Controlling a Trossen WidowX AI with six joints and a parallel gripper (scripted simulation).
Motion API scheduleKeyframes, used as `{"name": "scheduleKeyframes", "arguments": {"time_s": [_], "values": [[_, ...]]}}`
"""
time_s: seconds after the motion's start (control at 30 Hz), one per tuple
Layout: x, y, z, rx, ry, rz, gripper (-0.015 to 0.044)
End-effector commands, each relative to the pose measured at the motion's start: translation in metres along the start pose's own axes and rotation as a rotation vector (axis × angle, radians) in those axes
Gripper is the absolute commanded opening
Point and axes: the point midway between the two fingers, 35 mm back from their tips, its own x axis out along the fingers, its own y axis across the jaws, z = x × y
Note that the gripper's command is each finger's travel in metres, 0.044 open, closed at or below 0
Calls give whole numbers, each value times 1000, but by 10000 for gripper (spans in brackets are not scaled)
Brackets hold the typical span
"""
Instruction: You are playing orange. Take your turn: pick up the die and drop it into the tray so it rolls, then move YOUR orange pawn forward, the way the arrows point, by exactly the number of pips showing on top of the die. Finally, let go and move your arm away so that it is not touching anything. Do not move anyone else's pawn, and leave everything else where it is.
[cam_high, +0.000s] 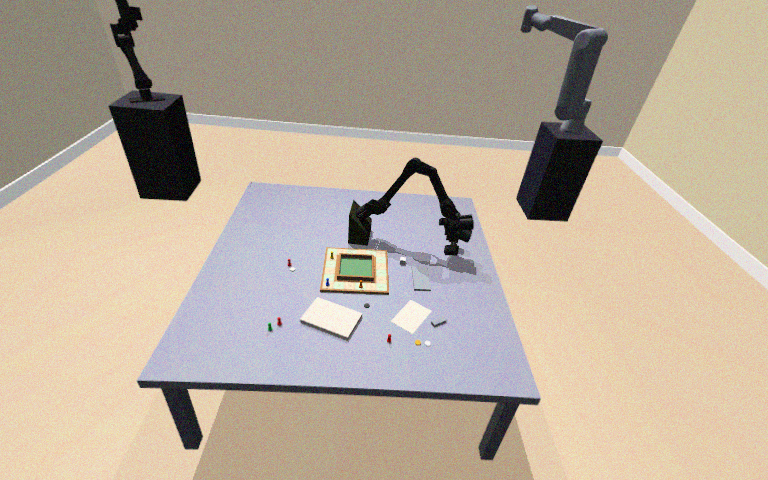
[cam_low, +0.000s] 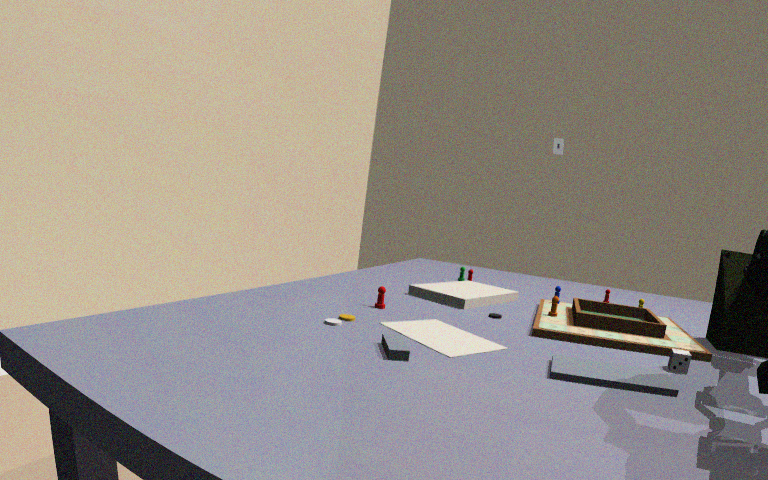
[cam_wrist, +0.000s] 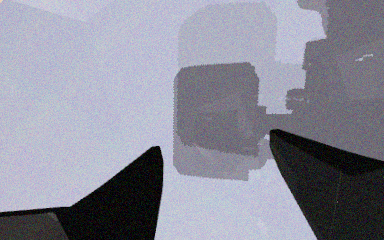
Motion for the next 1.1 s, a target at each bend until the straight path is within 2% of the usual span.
{"name": "scheduleKeyframes", "arguments": {"time_s": [0.0,0.37,0.53,0.63,0.93,1.07], "values": [[-24,-42,-27,216,51,-104,275],[-118,-140,-122,911,55,-425,275],[-152,-147,-171,1260,16,-504,275],[-159,-144,-184,1371,3,-512,275],[-158,-143,-186,1371,3,-512,275],[-146,-147,-190,1371,2,-511,275]]}}
